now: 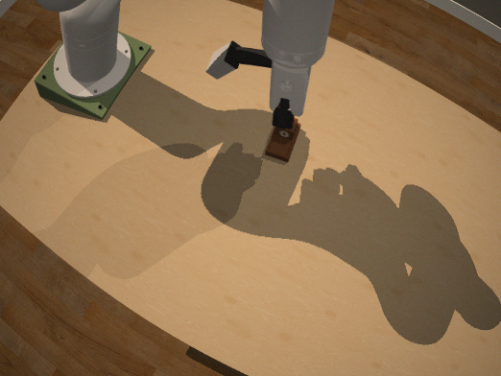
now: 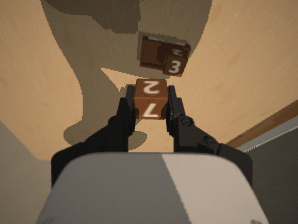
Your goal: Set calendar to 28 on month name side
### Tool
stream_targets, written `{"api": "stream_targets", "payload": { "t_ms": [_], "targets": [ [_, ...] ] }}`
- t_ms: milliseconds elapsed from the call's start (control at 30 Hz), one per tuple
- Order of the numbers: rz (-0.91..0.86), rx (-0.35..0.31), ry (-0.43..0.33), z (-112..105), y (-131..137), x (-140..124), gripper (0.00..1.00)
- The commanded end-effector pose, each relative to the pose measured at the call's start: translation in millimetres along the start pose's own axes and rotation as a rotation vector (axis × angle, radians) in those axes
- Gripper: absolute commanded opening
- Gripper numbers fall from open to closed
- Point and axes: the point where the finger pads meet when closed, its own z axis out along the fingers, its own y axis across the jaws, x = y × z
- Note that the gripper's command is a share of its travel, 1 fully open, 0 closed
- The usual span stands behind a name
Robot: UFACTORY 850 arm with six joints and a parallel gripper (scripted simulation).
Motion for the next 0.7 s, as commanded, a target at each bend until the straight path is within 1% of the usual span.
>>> {"api": "stream_targets", "payload": {
  "t_ms": [0, 300, 333, 400, 500, 533, 567, 667],
  "targets": [
    [-0.166, -0.050, -0.009, -0.5, -0.2, -0.7, 0.29],
    [-0.384, -0.049, -0.014, -0.5, 0.0, -0.6, 0.29],
    [-0.386, -0.049, -0.014, -0.5, 0.0, -0.6, 0.29],
    [-0.460, -0.048, -0.016, -0.6, 0.1, -0.6, 0.29],
    [-0.465, -0.048, -0.016, -0.6, 0.1, -0.6, 0.29],
    [-0.541, -0.048, -0.018, -0.6, 0.1, -0.6, 0.29],
    [-0.572, -0.048, -0.019, -0.6, 0.2, -0.6, 0.29],
    [-0.615, -0.047, -0.020, -0.6, 0.2, -0.6, 0.29]
  ]
}}
